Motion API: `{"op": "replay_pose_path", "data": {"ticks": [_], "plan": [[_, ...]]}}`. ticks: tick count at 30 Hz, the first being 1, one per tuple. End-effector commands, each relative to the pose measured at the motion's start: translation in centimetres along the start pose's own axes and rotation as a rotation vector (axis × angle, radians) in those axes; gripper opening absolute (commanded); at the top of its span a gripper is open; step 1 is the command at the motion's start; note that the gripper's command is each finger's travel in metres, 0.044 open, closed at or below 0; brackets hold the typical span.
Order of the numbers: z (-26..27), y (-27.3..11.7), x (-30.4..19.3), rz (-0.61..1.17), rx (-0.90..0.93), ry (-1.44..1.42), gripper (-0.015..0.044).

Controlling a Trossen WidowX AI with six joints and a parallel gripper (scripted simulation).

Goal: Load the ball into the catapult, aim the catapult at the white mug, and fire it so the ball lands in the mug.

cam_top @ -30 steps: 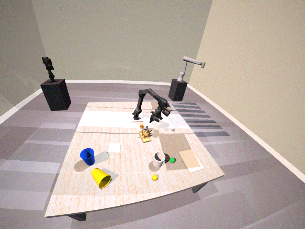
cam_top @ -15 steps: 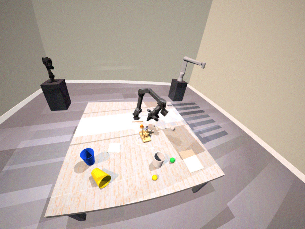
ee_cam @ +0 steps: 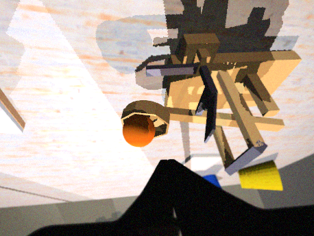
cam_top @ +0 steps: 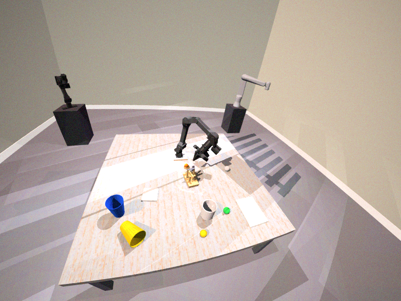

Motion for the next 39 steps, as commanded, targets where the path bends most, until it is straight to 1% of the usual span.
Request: {"op": "replay_pose_path", "data": {"ticks": [1, 39], "plan": [[-0.1, 0.9, 0.7, 0.015, 0.017, -0.015, 0.0000], [-0.8, 5.6, 5.0, 0.042, 0.055, -0.042, 0.0000]]}}
Point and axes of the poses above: the point midway between the two fingers, 35 mm back from their tips, its own y axis out along the fingers, its own z axis across the jaws, x = y × z, the point moved 3 cm from there along -y, back along the fingers, and after that the axes turned 13 degrees about -y, right-handed, at the moved point
